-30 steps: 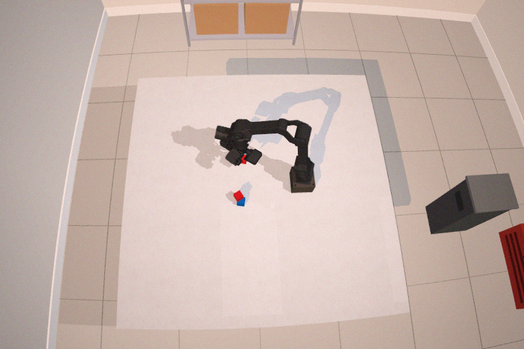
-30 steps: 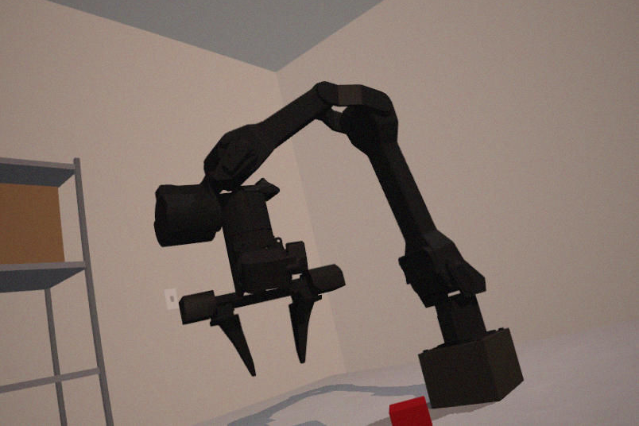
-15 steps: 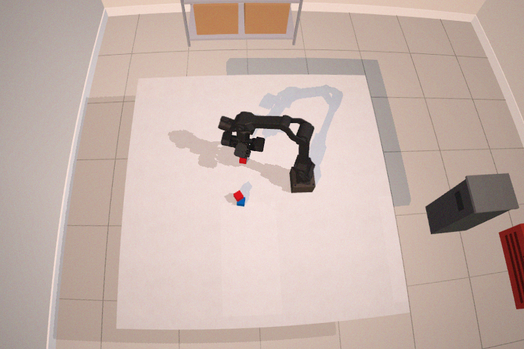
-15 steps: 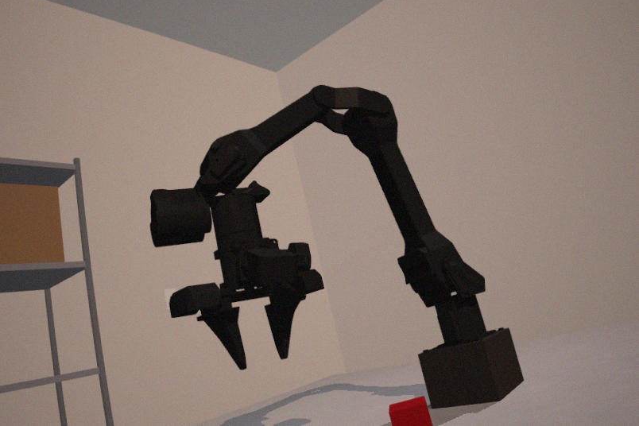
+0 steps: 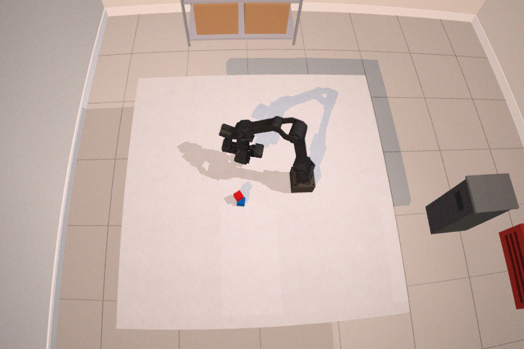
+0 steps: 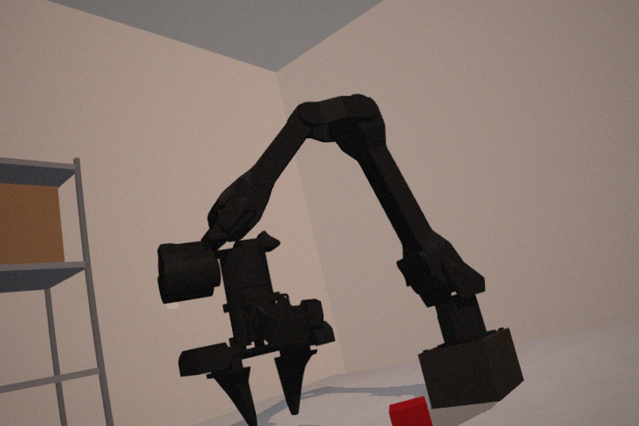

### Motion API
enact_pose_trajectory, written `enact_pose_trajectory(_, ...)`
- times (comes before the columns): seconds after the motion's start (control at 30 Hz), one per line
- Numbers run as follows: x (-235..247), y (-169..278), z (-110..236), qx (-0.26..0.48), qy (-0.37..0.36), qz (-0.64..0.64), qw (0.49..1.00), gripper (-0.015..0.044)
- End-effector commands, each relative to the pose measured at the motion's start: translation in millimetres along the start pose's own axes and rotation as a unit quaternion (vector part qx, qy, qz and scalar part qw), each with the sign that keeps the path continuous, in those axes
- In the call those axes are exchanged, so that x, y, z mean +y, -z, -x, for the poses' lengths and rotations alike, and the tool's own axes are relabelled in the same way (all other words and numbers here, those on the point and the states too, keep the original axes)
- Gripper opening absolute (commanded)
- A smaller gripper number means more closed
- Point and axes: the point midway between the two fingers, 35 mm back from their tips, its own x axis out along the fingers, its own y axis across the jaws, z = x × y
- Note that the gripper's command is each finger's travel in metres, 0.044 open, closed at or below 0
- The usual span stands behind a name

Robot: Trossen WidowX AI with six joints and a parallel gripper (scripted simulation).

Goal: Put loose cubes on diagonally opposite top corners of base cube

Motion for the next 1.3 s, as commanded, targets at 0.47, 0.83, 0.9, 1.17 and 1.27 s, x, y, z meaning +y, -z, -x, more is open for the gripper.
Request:
enact_pose_trajectory(0.47,3,0,-29,0.000,-0.005,0.002,1.000,0.0265)
enact_pose_trajectory(0.83,3,0,-40,0.000,-0.005,0.002,1.000,0.0186)
enact_pose_trajectory(0.9,3,0,-40,0.000,-0.005,0.002,1.000,0.0134)
enact_pose_trajectory(1.17,2,0,-32,0.000,-0.005,0.002,1.000,0.0105)
enact_pose_trajectory(1.27,0,0,-23,0.000,-0.005,0.002,1.000,0.0105)
